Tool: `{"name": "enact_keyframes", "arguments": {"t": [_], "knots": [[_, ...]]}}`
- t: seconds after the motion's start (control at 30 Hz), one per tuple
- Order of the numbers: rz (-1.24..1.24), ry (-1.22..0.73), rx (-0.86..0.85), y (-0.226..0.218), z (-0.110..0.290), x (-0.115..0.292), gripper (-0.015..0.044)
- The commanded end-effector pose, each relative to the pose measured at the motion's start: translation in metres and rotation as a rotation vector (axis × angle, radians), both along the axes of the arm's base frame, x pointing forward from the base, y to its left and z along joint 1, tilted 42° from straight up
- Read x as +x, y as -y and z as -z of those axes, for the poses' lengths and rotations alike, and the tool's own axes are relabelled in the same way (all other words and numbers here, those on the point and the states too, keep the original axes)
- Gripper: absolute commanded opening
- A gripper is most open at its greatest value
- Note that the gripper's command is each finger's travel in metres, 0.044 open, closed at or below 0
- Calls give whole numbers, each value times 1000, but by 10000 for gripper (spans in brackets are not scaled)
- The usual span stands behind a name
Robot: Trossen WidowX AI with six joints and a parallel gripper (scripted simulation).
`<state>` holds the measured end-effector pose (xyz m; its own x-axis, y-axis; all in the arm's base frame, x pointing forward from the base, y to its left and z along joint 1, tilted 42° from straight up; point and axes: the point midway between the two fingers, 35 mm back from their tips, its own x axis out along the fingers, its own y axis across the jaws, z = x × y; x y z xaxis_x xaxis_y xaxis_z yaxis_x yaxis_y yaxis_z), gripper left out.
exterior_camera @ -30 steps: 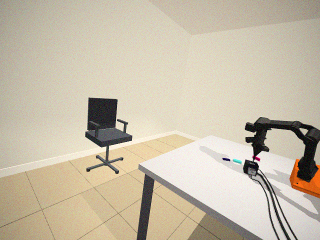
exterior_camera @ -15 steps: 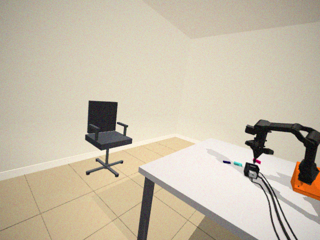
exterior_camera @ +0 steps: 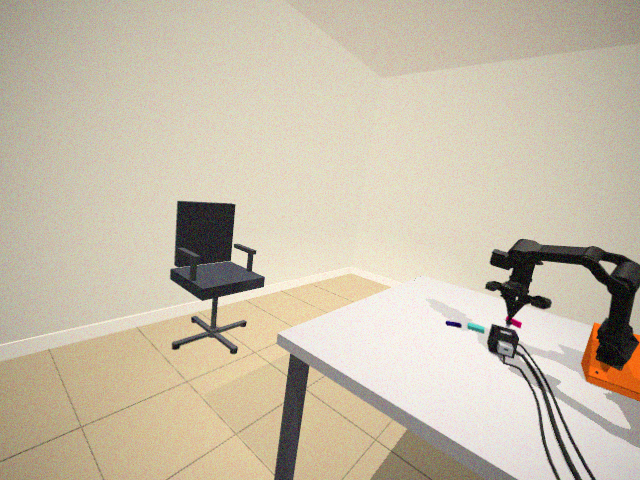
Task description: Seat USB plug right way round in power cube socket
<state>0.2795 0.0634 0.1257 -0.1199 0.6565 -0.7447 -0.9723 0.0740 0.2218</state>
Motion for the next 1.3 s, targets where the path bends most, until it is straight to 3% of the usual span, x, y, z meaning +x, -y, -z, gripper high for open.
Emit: {"name": "enact_keyframes", "arguments": {"t": [0.0,0.67,1.27], "knots": [[-66,58,10,0,0,0,0],[-443,390,71,0,0,0,0],[-441,389,72,0,0,0,0]]}}
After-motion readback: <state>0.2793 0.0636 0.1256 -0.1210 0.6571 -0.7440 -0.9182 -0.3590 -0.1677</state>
